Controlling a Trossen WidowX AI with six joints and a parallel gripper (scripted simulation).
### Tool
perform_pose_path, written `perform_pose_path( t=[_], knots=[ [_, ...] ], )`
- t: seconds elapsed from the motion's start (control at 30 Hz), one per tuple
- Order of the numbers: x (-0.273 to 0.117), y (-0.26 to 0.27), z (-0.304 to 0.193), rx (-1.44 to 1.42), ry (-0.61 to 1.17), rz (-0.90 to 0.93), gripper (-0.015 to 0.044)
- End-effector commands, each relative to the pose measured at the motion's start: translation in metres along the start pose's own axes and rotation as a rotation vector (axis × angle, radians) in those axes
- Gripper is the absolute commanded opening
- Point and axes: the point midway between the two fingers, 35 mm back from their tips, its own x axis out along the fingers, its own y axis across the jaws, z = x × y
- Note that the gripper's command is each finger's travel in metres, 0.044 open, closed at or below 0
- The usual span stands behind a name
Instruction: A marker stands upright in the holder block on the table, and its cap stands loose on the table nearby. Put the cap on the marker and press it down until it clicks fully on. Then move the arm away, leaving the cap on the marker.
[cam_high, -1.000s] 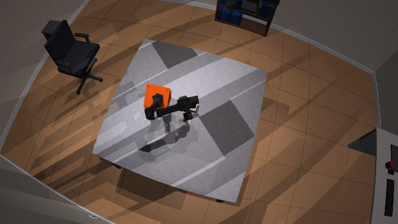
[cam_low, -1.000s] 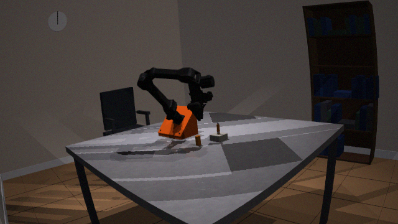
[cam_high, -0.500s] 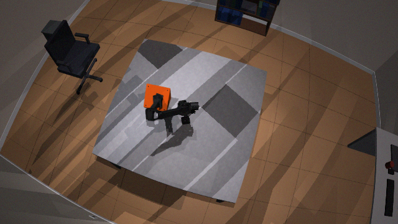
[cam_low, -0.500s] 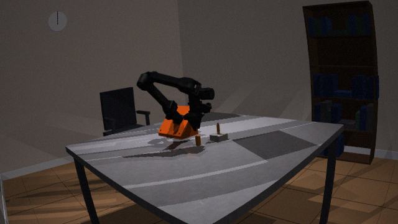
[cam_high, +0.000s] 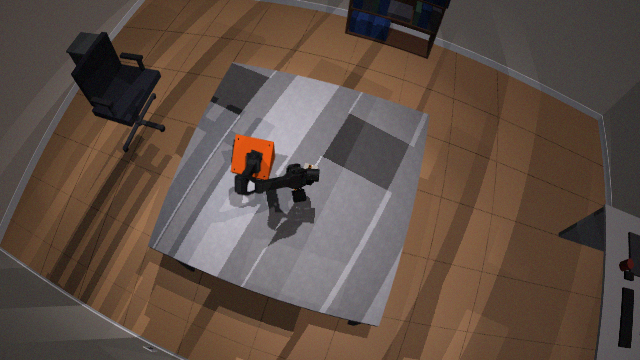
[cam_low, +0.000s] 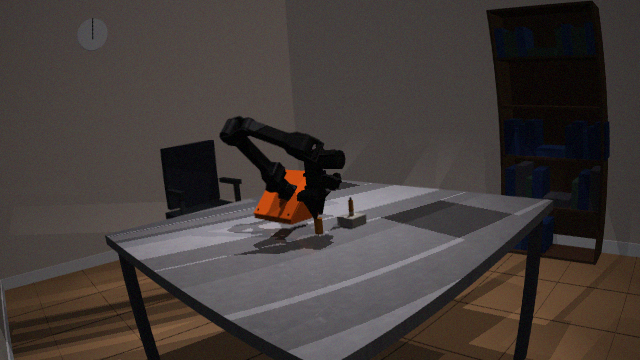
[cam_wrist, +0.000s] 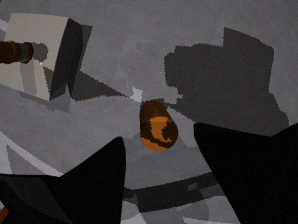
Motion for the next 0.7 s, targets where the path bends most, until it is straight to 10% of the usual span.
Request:
perform_pose_path(
  t=[0.0,0.67],
  knots=[
    [0.007,0.0,-0.001,-0.006,0.008,-0.003,0.0238],
    [0.039,-0.001,-0.003,-0.006,0.009,-0.006,0.0238]
  ],
)
